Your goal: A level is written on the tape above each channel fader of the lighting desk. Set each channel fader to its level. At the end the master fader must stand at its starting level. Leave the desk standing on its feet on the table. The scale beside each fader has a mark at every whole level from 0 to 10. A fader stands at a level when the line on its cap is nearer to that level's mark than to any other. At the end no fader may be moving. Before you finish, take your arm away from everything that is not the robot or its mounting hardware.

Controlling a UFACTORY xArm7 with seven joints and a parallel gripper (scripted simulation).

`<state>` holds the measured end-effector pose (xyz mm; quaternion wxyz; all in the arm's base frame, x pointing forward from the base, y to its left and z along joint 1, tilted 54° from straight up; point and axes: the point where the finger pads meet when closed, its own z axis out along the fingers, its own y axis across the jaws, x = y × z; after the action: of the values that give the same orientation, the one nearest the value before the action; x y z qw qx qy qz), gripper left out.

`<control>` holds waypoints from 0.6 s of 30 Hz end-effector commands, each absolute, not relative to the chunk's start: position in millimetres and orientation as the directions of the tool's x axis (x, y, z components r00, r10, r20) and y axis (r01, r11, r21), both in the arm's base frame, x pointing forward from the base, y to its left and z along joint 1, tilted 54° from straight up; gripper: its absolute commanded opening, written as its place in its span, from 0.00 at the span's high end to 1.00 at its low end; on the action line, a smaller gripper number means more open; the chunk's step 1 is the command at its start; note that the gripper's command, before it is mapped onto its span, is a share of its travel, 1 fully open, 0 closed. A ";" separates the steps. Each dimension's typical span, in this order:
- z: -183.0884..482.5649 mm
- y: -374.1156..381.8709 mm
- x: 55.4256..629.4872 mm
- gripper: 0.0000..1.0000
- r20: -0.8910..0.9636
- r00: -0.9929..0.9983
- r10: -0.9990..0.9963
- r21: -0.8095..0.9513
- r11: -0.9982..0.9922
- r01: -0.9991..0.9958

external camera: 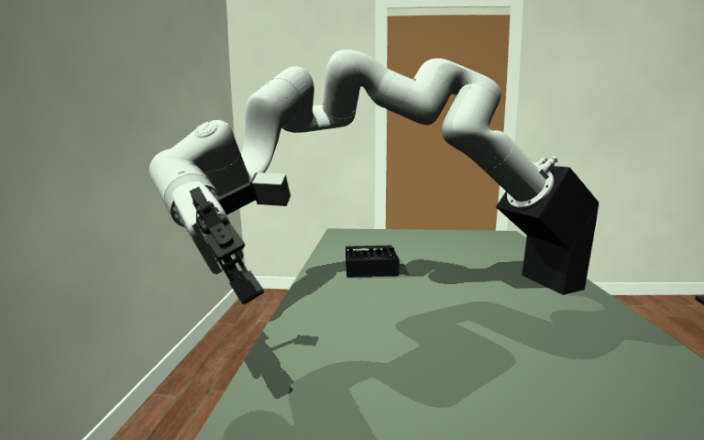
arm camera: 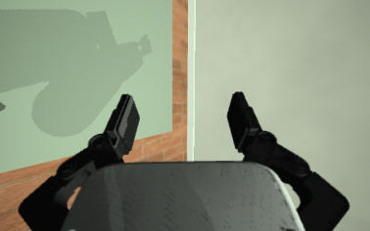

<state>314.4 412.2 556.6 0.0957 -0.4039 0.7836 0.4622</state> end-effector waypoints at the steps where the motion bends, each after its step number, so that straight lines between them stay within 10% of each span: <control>1: 534.5 371.3 315.4 0.00 -0.576 -0.611 -0.543 0.566 0.274 -0.777; 18: 452.1 230.4 327.2 0.00 -0.636 -0.395 -0.663 0.220 0.335 -0.916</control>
<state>326.0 278.0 478.1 0.1795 -0.4872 0.7910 0.3236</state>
